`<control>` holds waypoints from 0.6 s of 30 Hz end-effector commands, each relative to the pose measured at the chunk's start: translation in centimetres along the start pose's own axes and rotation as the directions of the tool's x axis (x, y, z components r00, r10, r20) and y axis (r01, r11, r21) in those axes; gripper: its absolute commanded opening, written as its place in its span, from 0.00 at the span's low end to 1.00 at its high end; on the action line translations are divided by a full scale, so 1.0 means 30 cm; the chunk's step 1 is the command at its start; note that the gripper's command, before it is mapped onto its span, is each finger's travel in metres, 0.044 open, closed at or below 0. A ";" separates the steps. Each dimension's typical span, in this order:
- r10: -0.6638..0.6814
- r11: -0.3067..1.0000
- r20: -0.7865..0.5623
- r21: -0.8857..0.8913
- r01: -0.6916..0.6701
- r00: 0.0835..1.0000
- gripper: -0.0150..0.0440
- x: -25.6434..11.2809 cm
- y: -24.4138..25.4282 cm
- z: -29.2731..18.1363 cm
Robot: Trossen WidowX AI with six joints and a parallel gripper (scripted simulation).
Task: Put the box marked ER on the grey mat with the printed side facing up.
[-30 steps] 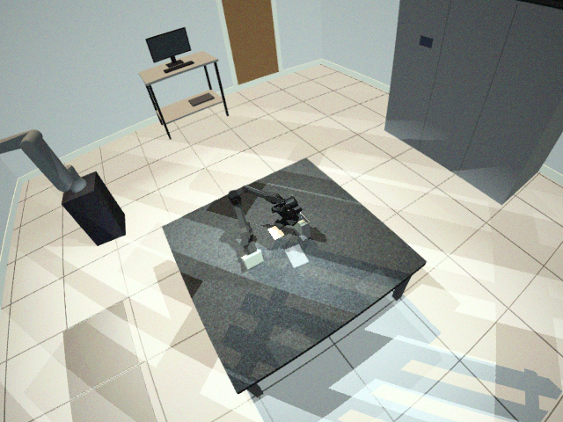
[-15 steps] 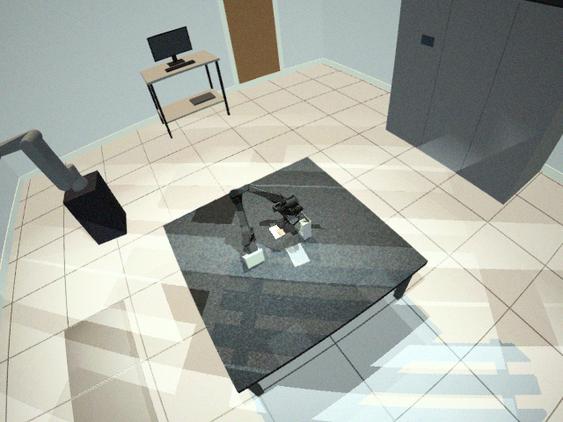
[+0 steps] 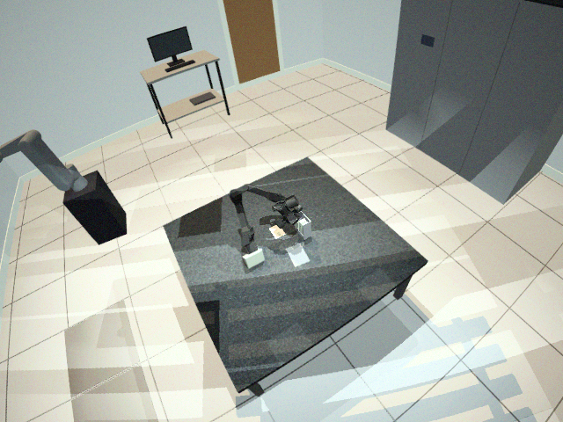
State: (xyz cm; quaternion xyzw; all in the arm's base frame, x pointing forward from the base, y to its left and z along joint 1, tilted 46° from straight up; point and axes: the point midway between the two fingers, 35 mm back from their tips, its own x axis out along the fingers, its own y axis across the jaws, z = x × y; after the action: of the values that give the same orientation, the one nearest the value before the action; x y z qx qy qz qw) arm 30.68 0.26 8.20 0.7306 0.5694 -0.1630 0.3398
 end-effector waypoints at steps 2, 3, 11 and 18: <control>0.000 1.000 0.002 0.000 0.000 1.000 0.52 -0.025 0.000 0.002; -0.001 1.000 0.003 0.000 0.001 1.000 0.52 -0.030 0.000 0.002; -0.002 1.000 0.002 0.001 0.002 1.000 0.52 -0.073 -0.001 0.002; -0.003 1.000 0.001 0.002 0.003 1.000 0.52 -0.110 -0.004 0.000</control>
State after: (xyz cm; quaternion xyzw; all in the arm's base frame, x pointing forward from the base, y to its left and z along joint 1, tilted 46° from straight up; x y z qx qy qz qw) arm 29.78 -1.79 9.99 0.7311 0.5699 -0.1630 0.3379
